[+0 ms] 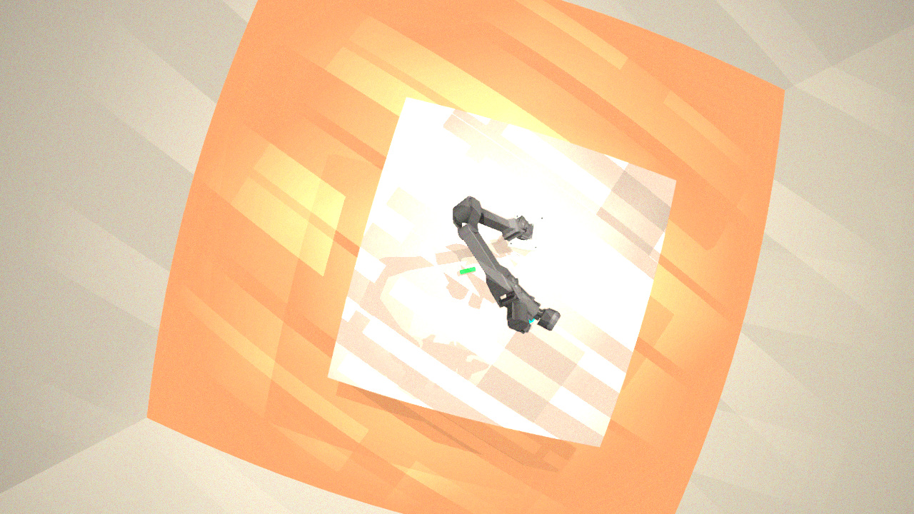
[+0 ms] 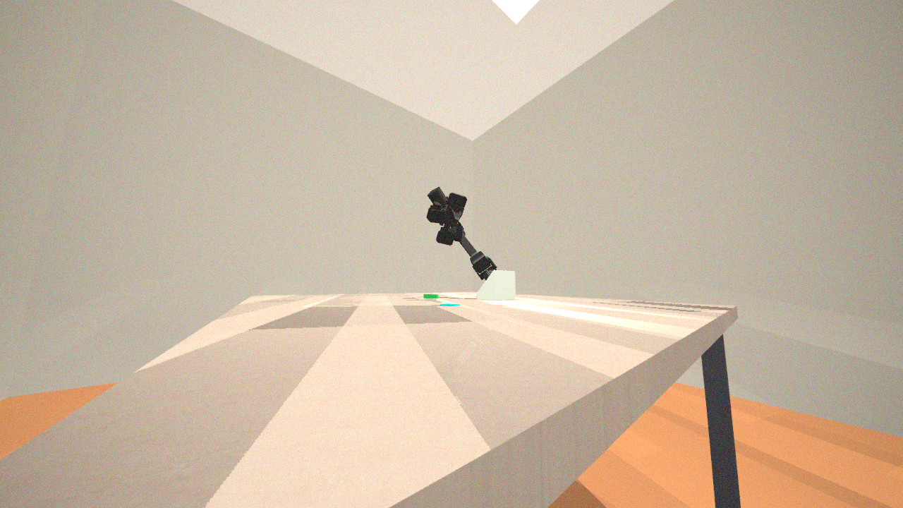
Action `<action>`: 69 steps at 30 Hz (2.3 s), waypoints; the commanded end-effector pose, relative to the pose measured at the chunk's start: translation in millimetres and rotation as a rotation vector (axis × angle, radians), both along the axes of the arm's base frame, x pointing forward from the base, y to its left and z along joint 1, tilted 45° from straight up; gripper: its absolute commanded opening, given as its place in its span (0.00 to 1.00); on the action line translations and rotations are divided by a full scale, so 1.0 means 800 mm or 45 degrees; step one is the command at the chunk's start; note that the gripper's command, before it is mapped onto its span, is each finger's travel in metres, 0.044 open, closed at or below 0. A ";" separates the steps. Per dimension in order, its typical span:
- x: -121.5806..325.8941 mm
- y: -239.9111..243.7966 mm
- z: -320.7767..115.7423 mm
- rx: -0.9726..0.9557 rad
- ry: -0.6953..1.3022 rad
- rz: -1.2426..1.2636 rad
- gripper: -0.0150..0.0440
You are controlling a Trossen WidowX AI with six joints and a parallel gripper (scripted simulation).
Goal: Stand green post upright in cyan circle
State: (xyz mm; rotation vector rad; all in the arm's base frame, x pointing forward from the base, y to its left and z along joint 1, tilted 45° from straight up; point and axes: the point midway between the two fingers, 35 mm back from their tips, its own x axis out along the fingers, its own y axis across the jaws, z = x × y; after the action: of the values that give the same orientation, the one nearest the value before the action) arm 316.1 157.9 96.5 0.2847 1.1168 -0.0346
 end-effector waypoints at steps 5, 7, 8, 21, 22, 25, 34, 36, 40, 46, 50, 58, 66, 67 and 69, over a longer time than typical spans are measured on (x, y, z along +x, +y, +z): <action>-0.004 -0.090 0.021 -0.165 0.061 -0.379 0.65; -0.009 -0.112 0.028 -0.209 0.076 -0.470 0.65; -0.011 -0.123 0.031 -0.231 0.082 -0.515 0.65; -0.070 -0.252 0.089 -0.534 0.146 -1.059 0.65; -0.076 -0.261 0.094 -0.558 0.150 -1.097 0.65; -0.095 -0.286 0.111 -0.634 0.158 -1.207 0.65; -0.137 -0.329 0.147 -0.789 0.169 -1.409 0.65; -0.137 -0.329 0.147 -0.789 0.169 -1.409 0.65; -0.133 -0.347 0.125 -0.776 0.175 -1.410 0.65; -0.134 -0.396 0.076 -0.771 0.173 -1.410 0.65; -0.144 -0.428 0.049 -0.789 0.164 -1.411 0.65; -0.146 -0.433 0.045 -0.793 0.162 -1.411 0.47; -0.146 -0.433 0.045 -0.793 0.162 -1.409 0.29; -0.145 -0.432 0.046 -0.794 0.159 -1.401 0.29; -0.141 -0.430 0.049 -0.795 0.151 -1.373 0.29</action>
State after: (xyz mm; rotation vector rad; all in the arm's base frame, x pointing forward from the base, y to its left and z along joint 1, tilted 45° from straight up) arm 200.2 -188.1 134.3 0.2992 0.8974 -1.3663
